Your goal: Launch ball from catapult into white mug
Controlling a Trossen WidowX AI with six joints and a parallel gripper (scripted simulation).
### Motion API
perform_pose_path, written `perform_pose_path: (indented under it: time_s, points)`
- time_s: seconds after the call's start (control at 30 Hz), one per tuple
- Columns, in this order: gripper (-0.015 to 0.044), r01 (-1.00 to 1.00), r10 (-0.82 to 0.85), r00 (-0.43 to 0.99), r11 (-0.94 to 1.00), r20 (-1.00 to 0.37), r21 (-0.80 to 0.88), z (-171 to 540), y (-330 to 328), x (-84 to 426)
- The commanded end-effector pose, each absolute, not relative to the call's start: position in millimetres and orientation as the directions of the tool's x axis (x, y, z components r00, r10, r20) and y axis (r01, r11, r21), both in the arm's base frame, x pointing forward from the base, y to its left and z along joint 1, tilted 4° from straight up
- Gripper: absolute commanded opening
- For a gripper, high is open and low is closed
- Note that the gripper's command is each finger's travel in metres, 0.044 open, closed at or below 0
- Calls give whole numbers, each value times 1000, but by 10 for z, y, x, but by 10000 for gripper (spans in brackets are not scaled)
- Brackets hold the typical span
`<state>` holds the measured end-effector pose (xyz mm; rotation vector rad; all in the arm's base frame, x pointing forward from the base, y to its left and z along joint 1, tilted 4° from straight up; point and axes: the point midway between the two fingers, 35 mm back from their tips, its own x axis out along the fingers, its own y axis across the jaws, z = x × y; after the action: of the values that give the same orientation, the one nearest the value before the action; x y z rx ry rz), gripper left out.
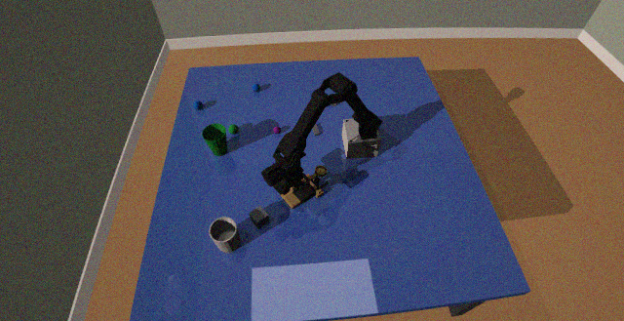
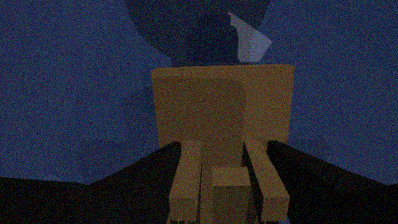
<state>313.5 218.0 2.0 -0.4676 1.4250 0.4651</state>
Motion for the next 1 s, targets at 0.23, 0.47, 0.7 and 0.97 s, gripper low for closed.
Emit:
perform_pose_path:
  time_s: [0.23,0.47,0.7,0.97]
  points:
    - [26,-566,26,89,824,-996,-29,4,2180,3136]
    - [210,-566,26,89,824,-996,-29,4,2180,3136]
    - [394,-566,26,89,824,-996,-29,30,2181,3136]
    - [440,-566,26,88,824,-996,-29,1000,2132,3018]
